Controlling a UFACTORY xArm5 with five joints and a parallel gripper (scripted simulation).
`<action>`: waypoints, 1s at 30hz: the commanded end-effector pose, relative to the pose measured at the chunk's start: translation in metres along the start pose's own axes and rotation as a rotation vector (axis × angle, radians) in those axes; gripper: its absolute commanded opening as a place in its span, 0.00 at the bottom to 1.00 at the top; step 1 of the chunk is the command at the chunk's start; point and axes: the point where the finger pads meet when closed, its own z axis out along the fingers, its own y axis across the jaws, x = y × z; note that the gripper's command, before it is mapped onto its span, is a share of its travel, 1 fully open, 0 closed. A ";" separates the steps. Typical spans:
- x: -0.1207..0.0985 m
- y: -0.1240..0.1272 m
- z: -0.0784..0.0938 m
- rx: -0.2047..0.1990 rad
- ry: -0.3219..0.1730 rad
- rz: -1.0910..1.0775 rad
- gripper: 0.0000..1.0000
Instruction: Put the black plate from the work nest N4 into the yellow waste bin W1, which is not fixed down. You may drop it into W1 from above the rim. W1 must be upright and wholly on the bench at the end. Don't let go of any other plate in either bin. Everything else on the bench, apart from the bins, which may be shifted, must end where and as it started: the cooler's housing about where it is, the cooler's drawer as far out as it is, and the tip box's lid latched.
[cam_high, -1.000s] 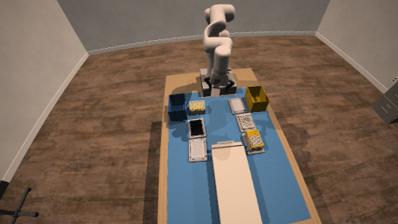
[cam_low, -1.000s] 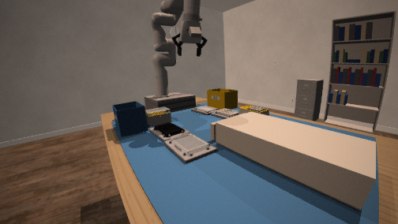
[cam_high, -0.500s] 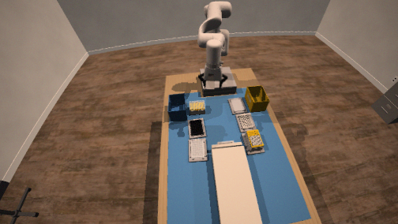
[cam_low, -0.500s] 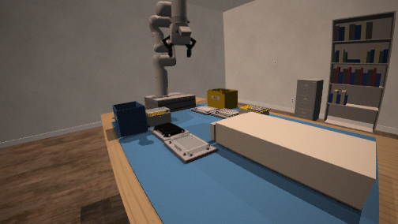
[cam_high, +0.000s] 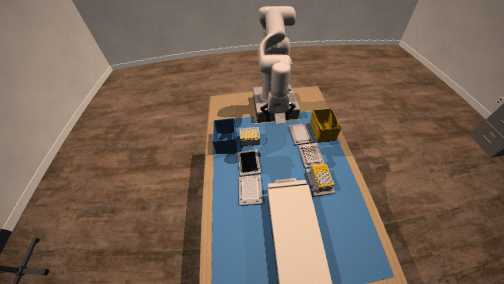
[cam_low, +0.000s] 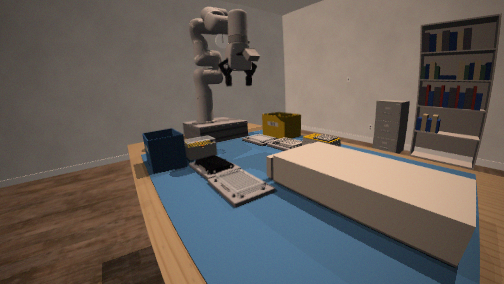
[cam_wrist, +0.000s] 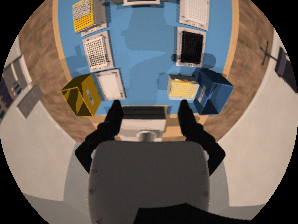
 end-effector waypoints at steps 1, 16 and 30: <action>0.006 -0.009 0.010 -0.001 0.007 0.000 1.00; 0.012 -0.023 0.028 -0.001 0.007 0.000 1.00; 0.021 0.011 0.047 0.000 0.006 -0.038 1.00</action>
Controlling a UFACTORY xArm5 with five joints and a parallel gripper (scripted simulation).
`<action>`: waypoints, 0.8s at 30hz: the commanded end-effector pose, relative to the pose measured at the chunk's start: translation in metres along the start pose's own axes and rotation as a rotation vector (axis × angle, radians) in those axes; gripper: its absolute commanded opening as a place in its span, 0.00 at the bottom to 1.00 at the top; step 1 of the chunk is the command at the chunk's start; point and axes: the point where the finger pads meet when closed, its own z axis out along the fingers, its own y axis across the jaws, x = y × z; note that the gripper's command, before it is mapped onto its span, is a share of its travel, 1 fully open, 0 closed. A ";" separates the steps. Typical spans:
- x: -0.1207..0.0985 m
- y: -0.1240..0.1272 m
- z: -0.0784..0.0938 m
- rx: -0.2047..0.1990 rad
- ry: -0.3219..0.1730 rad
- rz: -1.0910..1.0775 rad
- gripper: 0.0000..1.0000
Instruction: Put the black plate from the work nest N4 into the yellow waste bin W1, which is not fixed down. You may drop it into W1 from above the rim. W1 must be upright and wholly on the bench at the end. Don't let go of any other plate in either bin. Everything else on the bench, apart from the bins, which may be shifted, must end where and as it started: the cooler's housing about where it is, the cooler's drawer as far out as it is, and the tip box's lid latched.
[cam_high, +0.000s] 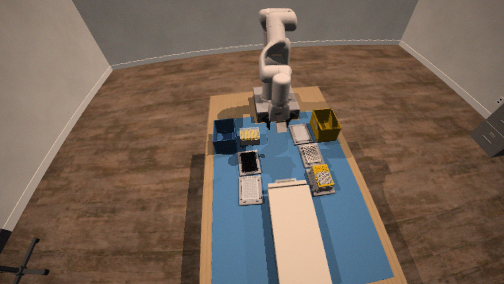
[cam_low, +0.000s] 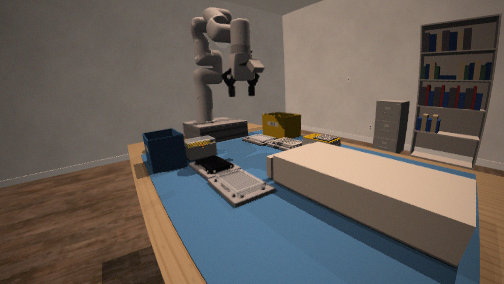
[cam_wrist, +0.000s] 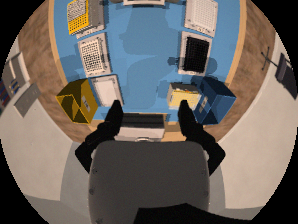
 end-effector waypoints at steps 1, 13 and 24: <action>0.005 0.013 0.005 0.000 0.004 -0.002 1.00; 0.016 0.061 0.031 0.001 0.002 -0.002 1.00; 0.026 0.100 0.051 0.002 0.001 -0.002 1.00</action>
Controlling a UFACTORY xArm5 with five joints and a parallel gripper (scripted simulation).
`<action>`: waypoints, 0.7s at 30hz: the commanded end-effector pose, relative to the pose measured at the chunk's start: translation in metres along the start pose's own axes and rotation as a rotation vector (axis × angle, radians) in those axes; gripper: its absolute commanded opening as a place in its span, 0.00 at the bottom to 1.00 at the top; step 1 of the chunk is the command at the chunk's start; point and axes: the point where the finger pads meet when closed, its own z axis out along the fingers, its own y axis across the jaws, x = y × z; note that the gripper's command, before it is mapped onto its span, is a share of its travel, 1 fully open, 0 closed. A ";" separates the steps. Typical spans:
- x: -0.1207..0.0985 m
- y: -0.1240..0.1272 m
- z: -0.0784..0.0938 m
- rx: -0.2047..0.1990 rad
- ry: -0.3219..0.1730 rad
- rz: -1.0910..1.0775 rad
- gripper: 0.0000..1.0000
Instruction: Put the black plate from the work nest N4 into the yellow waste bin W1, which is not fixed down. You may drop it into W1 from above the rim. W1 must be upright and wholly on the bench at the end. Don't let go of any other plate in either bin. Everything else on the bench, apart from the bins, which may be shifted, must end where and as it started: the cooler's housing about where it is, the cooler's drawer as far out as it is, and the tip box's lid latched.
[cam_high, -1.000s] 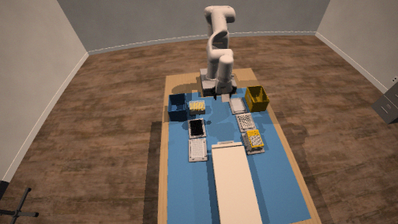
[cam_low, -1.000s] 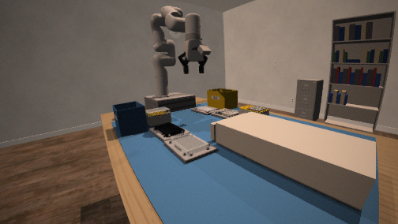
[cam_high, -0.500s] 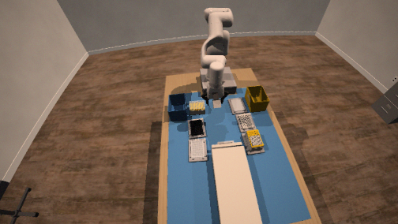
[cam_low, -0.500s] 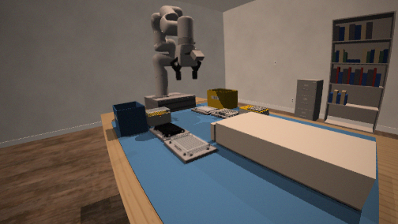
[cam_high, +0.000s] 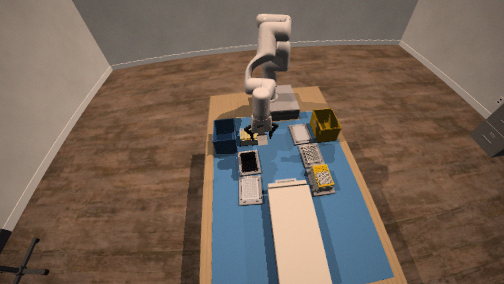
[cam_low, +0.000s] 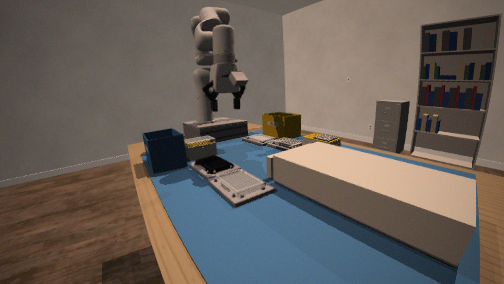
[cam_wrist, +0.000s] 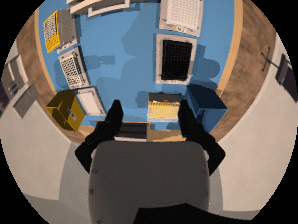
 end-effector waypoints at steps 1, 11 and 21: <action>0.005 0.017 0.008 0.000 0.002 0.000 1.00; 0.015 0.056 0.028 0.001 0.001 0.000 1.00; 0.020 0.081 0.041 0.002 0.001 0.000 1.00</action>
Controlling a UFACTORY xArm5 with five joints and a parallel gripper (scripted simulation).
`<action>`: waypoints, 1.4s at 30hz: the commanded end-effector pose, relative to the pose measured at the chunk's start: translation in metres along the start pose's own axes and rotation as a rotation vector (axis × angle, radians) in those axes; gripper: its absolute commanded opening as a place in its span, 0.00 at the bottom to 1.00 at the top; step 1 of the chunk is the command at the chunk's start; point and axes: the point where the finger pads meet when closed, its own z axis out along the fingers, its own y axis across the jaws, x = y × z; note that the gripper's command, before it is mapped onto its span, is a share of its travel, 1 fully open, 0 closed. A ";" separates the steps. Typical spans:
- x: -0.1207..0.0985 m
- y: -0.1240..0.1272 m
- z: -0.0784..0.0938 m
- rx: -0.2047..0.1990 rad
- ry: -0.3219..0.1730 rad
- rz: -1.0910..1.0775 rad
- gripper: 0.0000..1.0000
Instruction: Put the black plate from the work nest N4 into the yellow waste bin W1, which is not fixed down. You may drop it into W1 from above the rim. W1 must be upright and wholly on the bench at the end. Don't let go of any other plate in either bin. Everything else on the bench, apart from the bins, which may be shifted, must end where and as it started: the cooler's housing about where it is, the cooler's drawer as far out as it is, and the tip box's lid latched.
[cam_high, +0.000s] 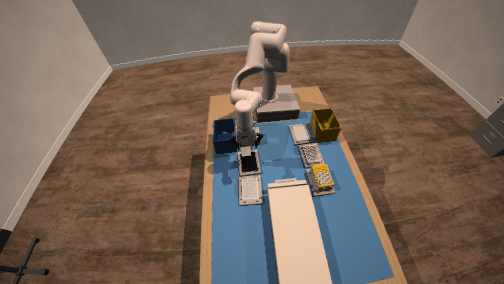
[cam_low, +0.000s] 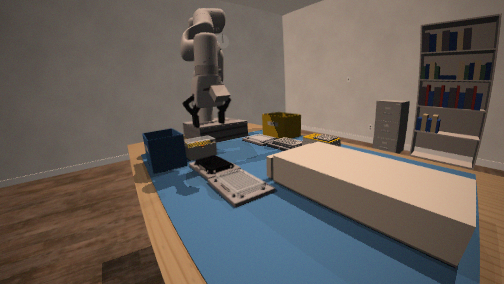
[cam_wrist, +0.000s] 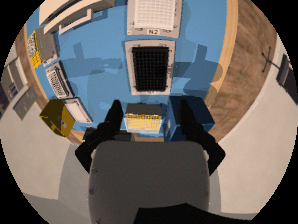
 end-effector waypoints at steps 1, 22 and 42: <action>0.003 0.003 -0.001 -0.002 0.005 -0.001 1.00; 0.003 0.003 0.016 -0.002 0.005 -0.001 1.00; 0.003 0.002 0.043 -0.002 0.004 -0.001 1.00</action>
